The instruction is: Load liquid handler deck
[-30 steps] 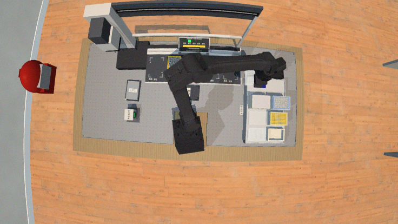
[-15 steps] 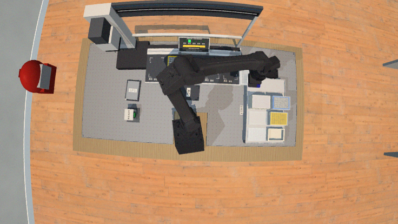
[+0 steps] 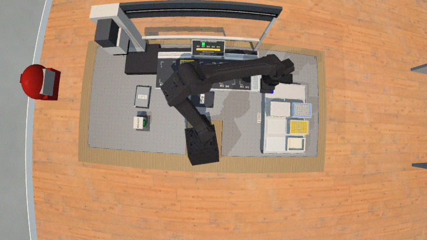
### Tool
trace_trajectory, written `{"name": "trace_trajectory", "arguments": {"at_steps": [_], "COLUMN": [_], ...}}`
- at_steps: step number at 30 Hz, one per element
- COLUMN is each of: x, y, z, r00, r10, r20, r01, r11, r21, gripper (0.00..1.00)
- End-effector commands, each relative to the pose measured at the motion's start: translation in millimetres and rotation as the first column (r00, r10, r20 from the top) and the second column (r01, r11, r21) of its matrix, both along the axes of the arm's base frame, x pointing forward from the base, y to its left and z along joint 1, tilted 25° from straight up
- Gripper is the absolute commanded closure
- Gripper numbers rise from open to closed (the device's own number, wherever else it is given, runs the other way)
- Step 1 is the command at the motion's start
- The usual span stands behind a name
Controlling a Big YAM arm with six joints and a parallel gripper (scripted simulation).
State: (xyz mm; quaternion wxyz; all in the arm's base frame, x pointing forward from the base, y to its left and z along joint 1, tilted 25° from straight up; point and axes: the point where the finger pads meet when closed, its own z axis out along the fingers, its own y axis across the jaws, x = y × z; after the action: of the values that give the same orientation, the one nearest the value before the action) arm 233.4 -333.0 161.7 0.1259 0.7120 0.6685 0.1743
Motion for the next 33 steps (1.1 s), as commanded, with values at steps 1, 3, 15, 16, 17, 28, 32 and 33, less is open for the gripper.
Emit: {"name": "trace_trajectory", "arguments": {"at_steps": [1,3,15,16,17,28,32,33], "x": [-8,-10,-33,-35,-37,-57,-65,-66], "y": [-8,-8,-5,-4,-4,-2,-2,-1], "z": [11.3,8.0,-0.9,-1.9,-2.9,-12.2,-17.7,-18.2], "r00": [0.999,1.000,1.000,1.000,1.000,1.000,1.000,1.000], "r10": [-0.038,-0.018,-0.018,-0.018,-0.018,-0.018,-0.018,-0.018], "r20": [0.016,0.015,0.017,0.017,0.017,0.014,0.013,0.012], "r01": [0.039,0.019,0.018,0.018,0.018,0.018,0.018,0.018], "r11": [0.999,0.999,0.999,0.999,0.999,0.999,0.999,0.999], "r21": [-0.035,-0.040,-0.042,-0.042,-0.043,-0.042,-0.039,-0.038], "gripper": [1.00,1.00,1.00,1.00,1.00,1.00,1.00,1.00]}}
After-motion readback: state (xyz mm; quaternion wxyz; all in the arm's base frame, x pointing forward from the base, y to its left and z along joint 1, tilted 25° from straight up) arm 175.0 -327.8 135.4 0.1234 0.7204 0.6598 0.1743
